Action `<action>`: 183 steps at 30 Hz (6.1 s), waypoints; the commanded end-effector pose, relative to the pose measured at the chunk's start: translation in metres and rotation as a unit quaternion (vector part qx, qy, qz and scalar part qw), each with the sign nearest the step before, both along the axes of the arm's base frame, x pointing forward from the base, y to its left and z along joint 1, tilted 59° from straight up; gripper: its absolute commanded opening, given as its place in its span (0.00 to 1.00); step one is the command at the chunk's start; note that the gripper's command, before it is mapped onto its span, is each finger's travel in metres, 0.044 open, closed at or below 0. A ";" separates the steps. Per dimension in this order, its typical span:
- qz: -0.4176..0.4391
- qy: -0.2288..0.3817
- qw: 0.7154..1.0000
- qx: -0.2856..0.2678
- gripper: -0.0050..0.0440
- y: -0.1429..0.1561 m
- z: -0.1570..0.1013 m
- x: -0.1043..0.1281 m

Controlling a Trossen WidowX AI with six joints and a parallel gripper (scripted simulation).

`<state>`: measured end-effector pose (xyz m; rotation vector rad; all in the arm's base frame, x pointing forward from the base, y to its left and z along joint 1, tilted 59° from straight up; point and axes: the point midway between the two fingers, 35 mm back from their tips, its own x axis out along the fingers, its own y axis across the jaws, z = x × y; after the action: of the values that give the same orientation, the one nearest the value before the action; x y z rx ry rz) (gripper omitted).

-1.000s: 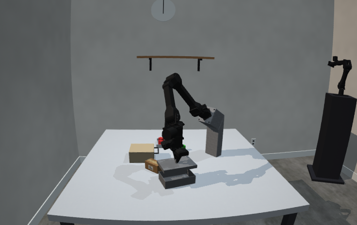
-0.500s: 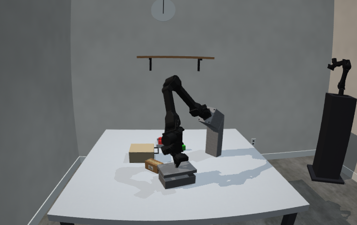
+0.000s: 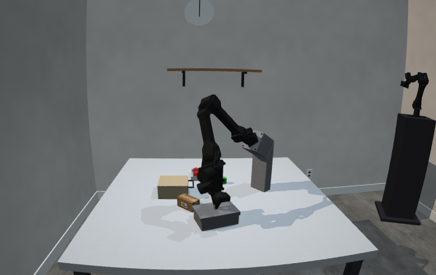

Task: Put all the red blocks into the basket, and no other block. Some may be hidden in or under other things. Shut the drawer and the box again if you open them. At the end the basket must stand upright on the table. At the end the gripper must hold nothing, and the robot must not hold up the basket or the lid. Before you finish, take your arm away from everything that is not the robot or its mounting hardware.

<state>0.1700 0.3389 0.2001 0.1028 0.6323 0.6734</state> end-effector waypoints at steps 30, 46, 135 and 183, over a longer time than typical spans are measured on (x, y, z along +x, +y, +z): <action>0.002 0.001 1.000 -0.002 0.10 0.012 -0.011 0.010; 0.002 0.001 1.000 -0.002 1.00 0.000 -0.001 -0.002; -0.255 0.306 0.868 0.298 0.10 -0.094 -0.018 0.183; -0.145 0.175 0.959 0.170 0.10 -0.169 -0.010 0.066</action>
<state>0.2487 0.1716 0.2041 0.7417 0.8520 0.4297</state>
